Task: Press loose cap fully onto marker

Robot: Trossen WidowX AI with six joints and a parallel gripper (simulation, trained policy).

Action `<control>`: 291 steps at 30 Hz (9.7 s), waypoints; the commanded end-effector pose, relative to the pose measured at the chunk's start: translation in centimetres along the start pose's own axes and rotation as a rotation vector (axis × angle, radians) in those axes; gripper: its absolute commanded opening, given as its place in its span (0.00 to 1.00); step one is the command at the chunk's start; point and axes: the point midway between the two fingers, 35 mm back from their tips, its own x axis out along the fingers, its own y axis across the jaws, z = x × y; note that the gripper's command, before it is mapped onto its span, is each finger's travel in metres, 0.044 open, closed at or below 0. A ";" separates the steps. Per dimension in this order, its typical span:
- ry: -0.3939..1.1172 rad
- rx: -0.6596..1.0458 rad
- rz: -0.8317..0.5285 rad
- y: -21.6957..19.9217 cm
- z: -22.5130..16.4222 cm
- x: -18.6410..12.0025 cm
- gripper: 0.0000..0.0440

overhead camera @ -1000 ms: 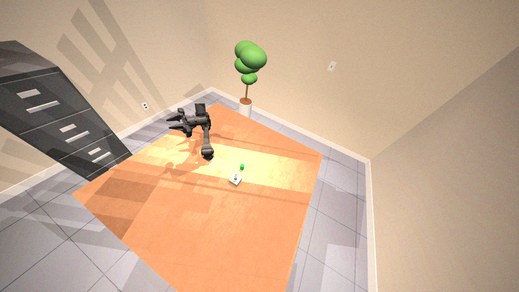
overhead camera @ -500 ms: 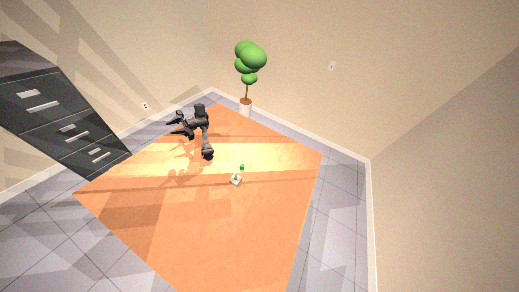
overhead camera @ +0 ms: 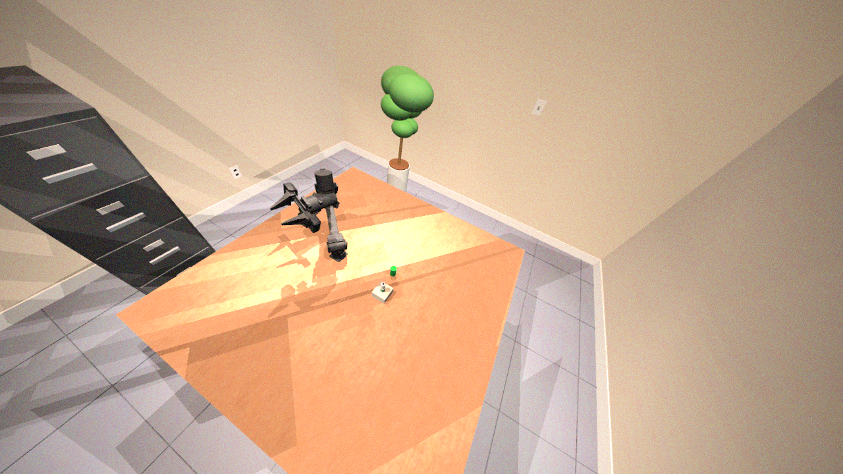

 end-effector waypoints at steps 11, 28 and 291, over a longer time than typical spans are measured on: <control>-0.019 -0.022 -0.109 -2.6 -0.6 0.5 0.72; -0.052 -0.051 -0.243 -6.2 -1.1 0.7 0.72; -0.682 -1.490 -1.685 -33.5 18.9 -30.7 0.16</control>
